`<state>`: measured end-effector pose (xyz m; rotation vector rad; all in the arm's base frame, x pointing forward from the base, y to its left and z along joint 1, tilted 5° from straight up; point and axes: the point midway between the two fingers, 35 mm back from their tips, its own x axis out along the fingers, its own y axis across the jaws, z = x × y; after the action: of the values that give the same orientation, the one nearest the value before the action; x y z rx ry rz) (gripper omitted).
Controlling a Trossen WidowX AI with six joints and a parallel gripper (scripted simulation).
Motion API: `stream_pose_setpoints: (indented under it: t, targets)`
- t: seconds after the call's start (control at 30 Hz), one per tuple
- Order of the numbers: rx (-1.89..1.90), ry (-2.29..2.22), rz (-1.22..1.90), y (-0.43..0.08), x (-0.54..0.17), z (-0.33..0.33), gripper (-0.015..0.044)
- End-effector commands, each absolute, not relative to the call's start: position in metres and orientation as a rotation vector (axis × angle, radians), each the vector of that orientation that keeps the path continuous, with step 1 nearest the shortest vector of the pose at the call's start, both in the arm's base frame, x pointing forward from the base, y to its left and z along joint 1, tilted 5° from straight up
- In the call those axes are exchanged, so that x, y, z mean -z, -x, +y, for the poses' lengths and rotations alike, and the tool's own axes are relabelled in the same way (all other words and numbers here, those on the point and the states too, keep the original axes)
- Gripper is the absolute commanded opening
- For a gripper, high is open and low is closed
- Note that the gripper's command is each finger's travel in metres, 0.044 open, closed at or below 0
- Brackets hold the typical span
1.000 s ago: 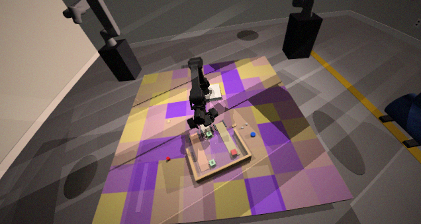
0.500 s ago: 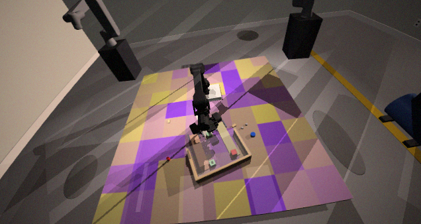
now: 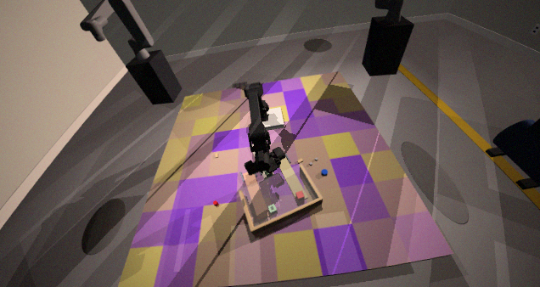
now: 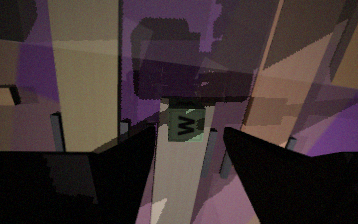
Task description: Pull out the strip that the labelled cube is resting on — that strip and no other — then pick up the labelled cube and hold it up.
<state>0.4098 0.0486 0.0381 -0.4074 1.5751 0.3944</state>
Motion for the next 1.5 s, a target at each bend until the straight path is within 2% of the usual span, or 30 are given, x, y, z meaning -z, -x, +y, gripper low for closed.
stream_pose_setpoints:
  t: [0.0, 0.7, 0.83, 1.07, 1.2, 1.47]
  targets:
    - [-0.395, 0.399, 1.578, -0.409, -0.029, 0.049, 0.025]
    - [-0.395, 0.399, 1.578, -0.407, -0.001, 0.049, 0.025]
    - [-0.395, 0.407, 1.579, -0.407, -0.004, 0.048, 0.0145]
    - [-0.395, 0.407, 1.579, -0.407, -0.004, 0.048, 0.0098]
    - [-0.395, 0.407, 1.579, -0.405, -0.006, 0.048, 0.0]
    - [-0.395, 0.403, 1.581, -0.378, -0.029, 0.045, 0.0]
